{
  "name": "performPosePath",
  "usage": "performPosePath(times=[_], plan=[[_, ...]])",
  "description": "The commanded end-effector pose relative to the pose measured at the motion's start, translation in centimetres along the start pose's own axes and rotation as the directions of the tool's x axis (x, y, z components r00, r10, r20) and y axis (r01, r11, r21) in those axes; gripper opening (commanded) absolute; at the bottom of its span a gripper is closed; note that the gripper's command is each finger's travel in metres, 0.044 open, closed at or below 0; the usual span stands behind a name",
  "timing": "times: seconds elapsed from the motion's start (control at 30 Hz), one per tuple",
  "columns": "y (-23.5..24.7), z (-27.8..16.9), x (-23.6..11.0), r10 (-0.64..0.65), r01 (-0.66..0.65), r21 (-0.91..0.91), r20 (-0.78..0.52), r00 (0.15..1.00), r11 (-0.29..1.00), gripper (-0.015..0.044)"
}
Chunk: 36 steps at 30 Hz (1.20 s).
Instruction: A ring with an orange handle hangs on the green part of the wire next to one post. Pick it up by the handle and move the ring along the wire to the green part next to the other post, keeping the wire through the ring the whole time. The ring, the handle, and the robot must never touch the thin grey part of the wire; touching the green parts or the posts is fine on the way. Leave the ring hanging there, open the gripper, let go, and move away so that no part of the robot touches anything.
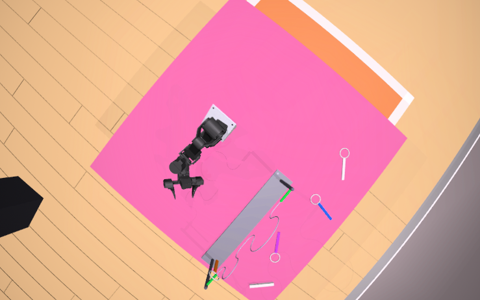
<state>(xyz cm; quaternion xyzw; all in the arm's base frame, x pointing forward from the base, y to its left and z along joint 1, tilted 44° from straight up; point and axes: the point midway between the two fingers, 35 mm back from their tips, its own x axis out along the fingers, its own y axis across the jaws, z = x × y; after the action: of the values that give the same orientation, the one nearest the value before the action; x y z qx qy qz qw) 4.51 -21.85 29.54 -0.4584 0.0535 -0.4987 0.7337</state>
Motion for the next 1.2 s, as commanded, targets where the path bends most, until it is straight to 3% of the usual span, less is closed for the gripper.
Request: performPosePath(times=[0.0,0.27,0.7,1.17], plan=[[0.0,0.0,0.0,0.000,0.000,0.000,-0.001,1.000,1.000,0.0374],[-1.2,-0.1,2.2,0.024,-0.024,0.009,-0.013,1.000,1.000,0.0164],[-2.5,0.9,9.9,0.250,-0.255,0.064,0.076,0.965,0.965,0.0160],[-1.3,1.4,18.2,0.462,-0.488,0.093,0.208,0.862,0.868,0.0160]])
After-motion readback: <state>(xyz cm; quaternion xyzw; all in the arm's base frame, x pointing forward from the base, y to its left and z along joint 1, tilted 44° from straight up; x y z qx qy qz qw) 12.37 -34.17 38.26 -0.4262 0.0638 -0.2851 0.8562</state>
